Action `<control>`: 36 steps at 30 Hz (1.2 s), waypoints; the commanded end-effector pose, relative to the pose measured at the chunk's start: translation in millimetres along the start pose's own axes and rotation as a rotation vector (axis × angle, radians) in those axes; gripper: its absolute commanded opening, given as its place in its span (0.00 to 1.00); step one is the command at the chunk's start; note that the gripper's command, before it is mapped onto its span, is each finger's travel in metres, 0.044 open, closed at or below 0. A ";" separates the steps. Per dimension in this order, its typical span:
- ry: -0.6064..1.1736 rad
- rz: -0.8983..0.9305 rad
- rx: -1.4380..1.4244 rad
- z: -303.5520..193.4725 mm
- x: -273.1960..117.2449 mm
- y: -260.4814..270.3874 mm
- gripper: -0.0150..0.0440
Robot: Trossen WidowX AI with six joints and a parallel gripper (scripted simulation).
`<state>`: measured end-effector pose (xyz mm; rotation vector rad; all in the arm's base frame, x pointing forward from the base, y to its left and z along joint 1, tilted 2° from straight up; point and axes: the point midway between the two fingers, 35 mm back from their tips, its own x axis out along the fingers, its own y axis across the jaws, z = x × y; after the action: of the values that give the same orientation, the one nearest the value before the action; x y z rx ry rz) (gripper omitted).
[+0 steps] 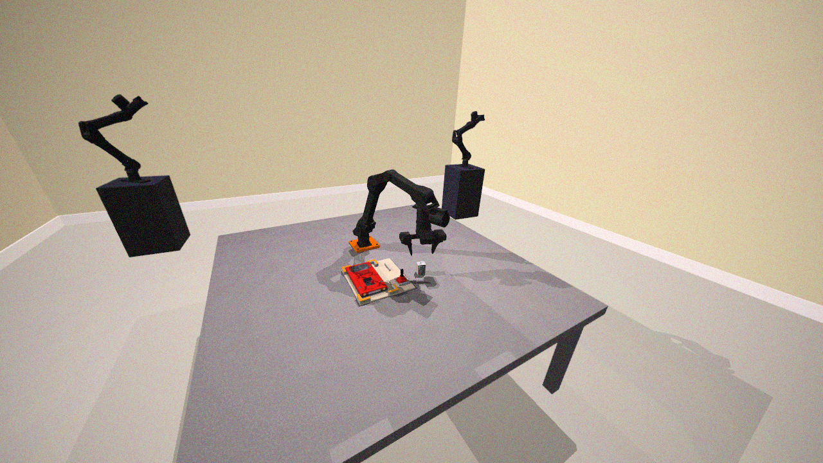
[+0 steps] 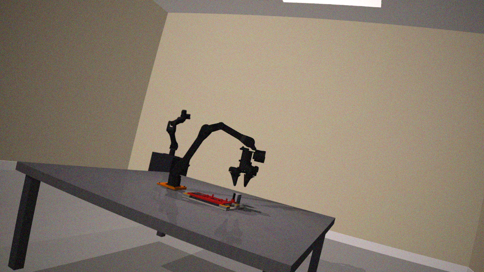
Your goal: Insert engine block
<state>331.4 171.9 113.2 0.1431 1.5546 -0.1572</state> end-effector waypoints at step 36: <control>0.001 -0.007 0.006 0.0 73.7 -1.5 1.00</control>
<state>331.6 170.4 44.4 0.1438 1.5594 -0.1642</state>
